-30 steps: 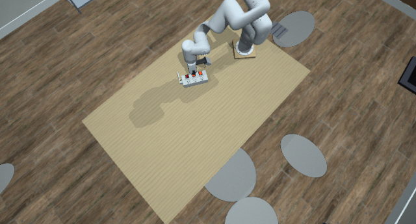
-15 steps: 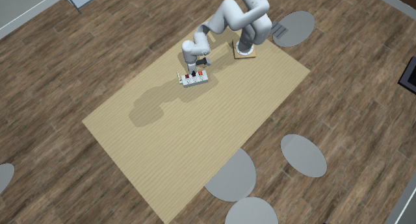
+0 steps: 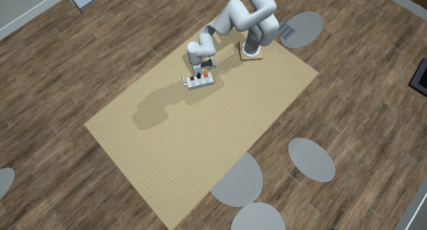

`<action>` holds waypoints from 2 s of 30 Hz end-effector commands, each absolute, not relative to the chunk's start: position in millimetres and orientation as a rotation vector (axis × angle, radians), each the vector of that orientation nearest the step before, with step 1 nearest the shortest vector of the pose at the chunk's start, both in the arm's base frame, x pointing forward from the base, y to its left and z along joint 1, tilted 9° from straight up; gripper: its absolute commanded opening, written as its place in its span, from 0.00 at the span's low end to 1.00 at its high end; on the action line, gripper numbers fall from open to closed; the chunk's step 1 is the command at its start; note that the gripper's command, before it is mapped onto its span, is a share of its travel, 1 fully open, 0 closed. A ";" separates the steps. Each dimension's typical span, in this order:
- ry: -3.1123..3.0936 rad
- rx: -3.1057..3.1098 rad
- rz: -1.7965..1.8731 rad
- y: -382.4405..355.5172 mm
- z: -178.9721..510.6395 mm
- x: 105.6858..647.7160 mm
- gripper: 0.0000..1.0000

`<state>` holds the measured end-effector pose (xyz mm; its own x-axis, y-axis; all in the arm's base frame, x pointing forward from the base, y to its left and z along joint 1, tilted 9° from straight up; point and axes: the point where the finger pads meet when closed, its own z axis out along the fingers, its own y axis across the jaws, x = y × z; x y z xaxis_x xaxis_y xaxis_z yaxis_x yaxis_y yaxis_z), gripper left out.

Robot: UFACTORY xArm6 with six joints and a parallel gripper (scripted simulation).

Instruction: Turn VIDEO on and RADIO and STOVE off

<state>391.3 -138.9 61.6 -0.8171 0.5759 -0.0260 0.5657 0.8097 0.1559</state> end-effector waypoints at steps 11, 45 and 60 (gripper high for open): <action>2.920 0.921 0.217 -139.0 65.5 391.3 0.00; 2.920 0.921 0.217 -143.0 99.7 387.4 0.00; 2.920 0.921 0.217 -146.4 130.2 384.0 1.00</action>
